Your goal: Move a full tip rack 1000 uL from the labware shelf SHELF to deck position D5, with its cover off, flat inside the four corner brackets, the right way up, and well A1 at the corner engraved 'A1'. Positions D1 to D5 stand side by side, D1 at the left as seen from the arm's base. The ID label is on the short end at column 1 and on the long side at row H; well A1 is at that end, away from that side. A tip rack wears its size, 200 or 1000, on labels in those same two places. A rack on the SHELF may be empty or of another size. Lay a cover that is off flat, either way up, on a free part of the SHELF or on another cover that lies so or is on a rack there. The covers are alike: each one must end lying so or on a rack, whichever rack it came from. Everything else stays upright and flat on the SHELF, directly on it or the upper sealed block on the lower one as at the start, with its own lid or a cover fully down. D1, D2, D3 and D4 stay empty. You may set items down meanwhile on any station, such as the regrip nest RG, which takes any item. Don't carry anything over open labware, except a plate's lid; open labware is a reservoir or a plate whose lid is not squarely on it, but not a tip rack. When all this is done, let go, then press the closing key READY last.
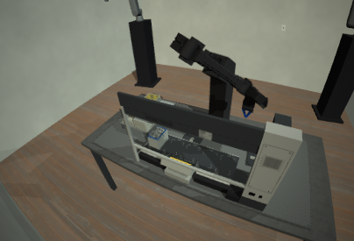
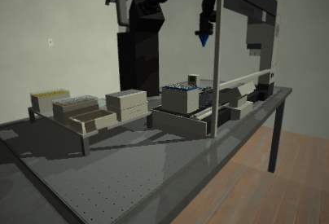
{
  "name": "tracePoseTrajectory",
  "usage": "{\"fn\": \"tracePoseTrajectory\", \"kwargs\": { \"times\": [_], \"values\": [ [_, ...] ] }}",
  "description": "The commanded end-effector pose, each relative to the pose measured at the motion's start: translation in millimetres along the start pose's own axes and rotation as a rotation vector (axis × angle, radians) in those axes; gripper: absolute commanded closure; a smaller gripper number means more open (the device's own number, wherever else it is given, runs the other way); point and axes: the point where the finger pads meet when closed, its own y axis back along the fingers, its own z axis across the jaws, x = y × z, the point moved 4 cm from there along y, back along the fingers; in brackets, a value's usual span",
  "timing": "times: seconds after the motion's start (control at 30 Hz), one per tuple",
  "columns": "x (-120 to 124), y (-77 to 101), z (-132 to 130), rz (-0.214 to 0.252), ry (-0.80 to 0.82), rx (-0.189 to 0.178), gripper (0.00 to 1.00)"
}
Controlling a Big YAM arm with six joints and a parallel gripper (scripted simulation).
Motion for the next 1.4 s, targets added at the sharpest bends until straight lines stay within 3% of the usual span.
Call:
{"fn": "tracePoseTrajectory", "kwargs": {
  "times": [0.0, 0.77, 0.87, 0.9, 1.37],
  "values": [
    [-9, 5.3, 21, -0.018, -0.002, 0.004, 1.00],
    [-19, 5.2, 118, -0.022, -0.009, 0.006, 1.00],
    [-19, 5.1, 120, -0.020, -0.004, 0.003, 1.00],
    [-12, -5.6, 116, 0.004, -0.030, -0.010, 1.00],
    [-13, -25.6, 116, 0.002, -0.009, -0.010, 1.00]
  ]
}}
